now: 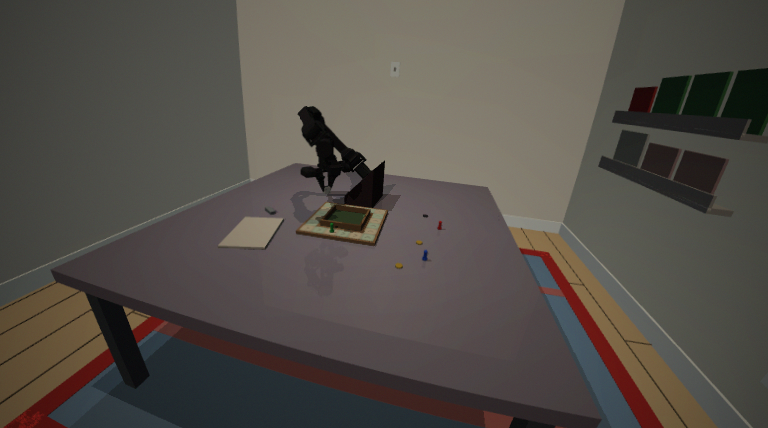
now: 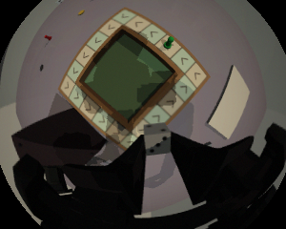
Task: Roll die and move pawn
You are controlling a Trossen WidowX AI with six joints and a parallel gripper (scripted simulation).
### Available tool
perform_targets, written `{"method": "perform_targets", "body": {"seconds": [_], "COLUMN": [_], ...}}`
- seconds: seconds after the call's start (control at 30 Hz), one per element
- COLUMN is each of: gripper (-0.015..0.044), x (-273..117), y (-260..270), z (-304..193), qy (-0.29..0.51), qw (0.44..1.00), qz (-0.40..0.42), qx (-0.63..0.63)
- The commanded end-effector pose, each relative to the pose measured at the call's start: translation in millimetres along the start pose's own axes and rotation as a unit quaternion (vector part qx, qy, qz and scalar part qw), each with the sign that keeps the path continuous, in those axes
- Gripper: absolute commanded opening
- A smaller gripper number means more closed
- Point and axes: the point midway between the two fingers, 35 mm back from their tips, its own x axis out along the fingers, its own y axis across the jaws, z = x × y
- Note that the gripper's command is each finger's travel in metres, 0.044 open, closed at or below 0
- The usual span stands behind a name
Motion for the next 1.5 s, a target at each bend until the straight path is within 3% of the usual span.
{"method": "perform_targets", "body": {"seconds": [0.0,0.53,0.73,1.13,1.47], "gripper": [0.0,0.0,0.0,0.0,0.0], "x": [2.1,21.1,23.3,35.5,36.9], "y": [4.6,40.6,43.2,52.7,53.3], "z": [17.4,85.1,87.1,83.1,84.1], "qy": [-0.003,0.003,-0.005,-0.167,-0.328], "qw": [0.998,0.945,0.941,0.921,0.878], "qz": [0.0,-0.002,0.006,0.116,0.144], "qx": [-0.06,-0.327,-0.338,-0.333,-0.317]}}
